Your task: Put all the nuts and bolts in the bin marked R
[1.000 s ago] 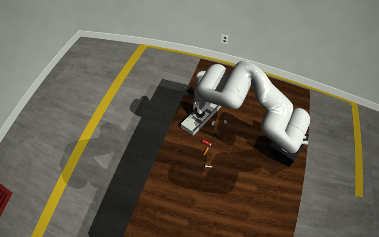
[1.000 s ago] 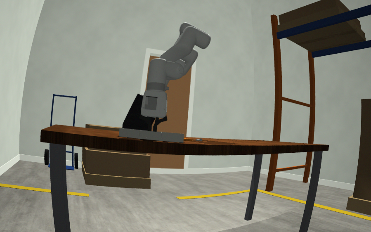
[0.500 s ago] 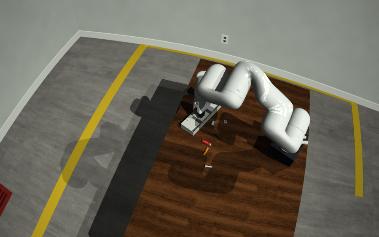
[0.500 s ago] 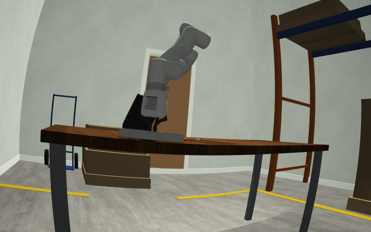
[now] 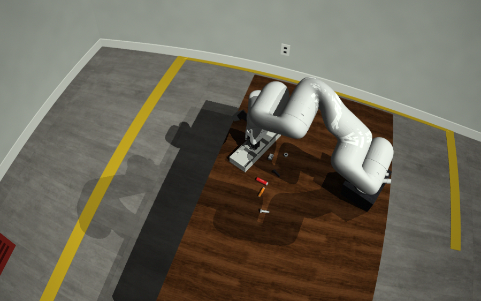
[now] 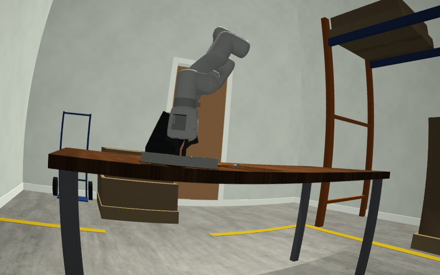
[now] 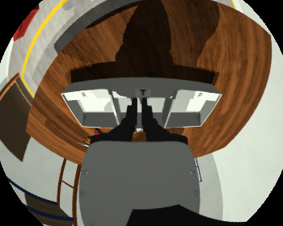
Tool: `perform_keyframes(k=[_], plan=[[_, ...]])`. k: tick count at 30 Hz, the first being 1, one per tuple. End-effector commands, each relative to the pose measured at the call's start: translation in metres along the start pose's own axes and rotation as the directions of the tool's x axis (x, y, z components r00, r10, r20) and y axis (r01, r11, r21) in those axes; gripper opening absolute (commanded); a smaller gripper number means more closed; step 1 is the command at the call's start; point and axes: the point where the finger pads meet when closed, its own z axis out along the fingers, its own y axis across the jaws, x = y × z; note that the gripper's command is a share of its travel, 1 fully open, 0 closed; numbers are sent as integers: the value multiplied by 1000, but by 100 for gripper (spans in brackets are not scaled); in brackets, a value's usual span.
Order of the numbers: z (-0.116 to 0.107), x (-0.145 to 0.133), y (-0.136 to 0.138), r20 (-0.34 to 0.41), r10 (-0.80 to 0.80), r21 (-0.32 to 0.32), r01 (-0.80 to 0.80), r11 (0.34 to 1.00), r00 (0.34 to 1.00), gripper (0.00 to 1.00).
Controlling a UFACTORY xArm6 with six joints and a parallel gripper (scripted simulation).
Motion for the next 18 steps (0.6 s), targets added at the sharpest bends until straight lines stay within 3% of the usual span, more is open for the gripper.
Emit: perform_keyframes(k=[1,18], plan=[[-1,2,0,-4,0,0,0,1000,1000,7],[-11,2,0,-4,-1,0,1,1000,1000,7]])
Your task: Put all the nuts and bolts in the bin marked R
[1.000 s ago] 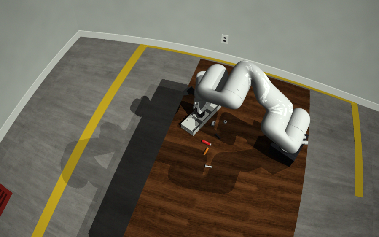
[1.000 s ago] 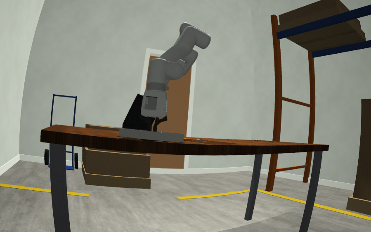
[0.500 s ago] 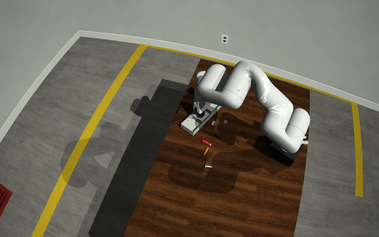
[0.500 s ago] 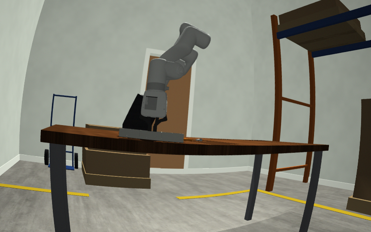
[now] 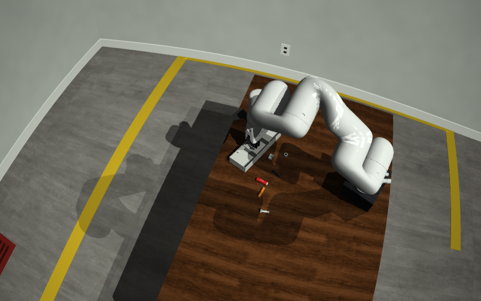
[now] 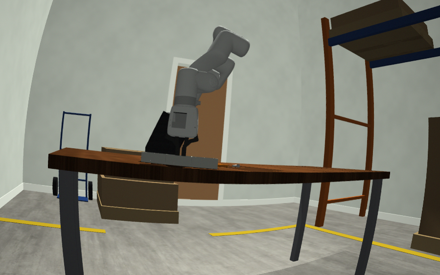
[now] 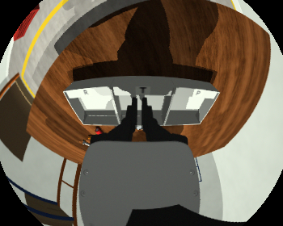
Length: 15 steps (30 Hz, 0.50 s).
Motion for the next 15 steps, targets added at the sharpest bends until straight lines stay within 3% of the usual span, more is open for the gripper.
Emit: perform_keyframes(k=[1,15], plan=[[-6,2,0,-4,0,0,0,1000,1000,7],[-22,2,0,-4,0,0,0,1000,1000,7]])
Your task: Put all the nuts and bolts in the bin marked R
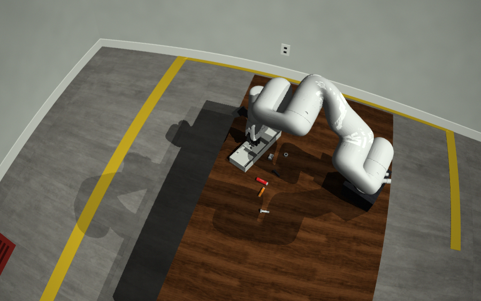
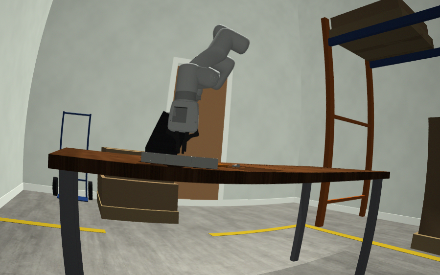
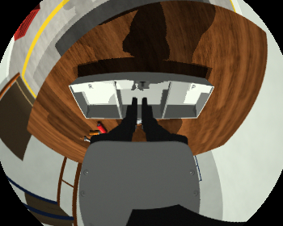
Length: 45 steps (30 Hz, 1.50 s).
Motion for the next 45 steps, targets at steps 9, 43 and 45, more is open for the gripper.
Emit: perform_keyframes(k=[9,43,45], plan=[[-24,2,0,-5,-1,0,1,1000,1000,7],[3,1,-85,-5,-1,1,1,1000,1000,7],[6,1,-85,-5,-1,1,1,1000,1000,7]])
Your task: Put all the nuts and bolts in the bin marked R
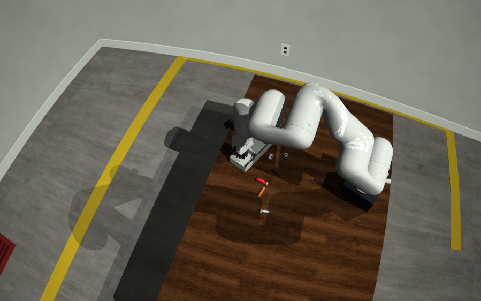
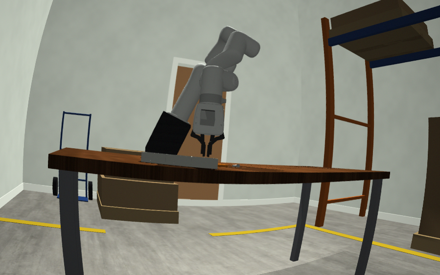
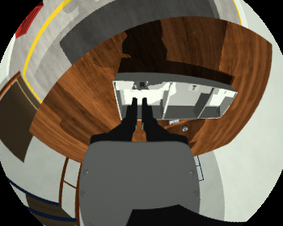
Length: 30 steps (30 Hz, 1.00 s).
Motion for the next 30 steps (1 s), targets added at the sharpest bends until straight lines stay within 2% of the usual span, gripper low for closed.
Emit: perform_keyframes(k=[1,7,30], plan=[[3,2,-1,-5,-1,1,1,1000,1000,7],[19,2,-1,-5,-1,1,1,1000,1000,7],[19,2,-1,-5,-1,1,1,1000,1000,7]])
